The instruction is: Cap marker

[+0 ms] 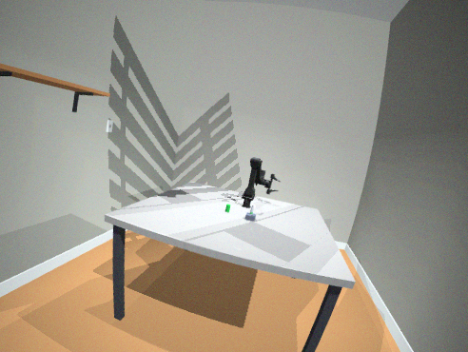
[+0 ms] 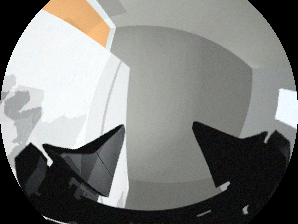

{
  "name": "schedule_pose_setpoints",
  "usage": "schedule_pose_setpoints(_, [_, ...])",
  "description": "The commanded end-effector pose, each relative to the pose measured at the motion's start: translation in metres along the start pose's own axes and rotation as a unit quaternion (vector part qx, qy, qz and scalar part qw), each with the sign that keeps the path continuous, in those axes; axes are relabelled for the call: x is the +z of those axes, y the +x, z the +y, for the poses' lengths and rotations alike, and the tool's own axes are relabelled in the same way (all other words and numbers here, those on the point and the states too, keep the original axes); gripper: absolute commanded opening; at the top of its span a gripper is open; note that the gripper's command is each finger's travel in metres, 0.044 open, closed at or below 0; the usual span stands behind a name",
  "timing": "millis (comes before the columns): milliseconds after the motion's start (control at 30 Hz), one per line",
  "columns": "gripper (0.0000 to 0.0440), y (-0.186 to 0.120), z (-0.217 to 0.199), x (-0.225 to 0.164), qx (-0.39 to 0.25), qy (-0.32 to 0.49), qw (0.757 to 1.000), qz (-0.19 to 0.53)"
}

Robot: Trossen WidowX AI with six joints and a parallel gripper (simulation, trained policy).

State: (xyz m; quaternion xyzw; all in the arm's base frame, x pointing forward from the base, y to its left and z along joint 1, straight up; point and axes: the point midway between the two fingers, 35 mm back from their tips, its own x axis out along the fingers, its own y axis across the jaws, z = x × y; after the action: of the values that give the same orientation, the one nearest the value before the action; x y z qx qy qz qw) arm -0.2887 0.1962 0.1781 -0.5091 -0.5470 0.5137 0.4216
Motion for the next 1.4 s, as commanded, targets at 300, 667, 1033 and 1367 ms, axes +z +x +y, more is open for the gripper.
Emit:
schedule_pose_setpoints(300, [0.0216,0.024,-0.009,-0.017,0.019,-0.008,1.0,0.012])
schedule_pose_setpoints(667, [0.0243,0.047,-0.022,-0.037,0.044,-0.005,0.999,0.021])
schedule_pose_setpoints(1033, [0.0269,0.066,-0.035,-0.062,0.07,0.007,0.997,0.032])
schedule_pose_setpoints(1367, [0.0292,0.08,-0.045,-0.088,0.094,0.023,0.994,0.046])
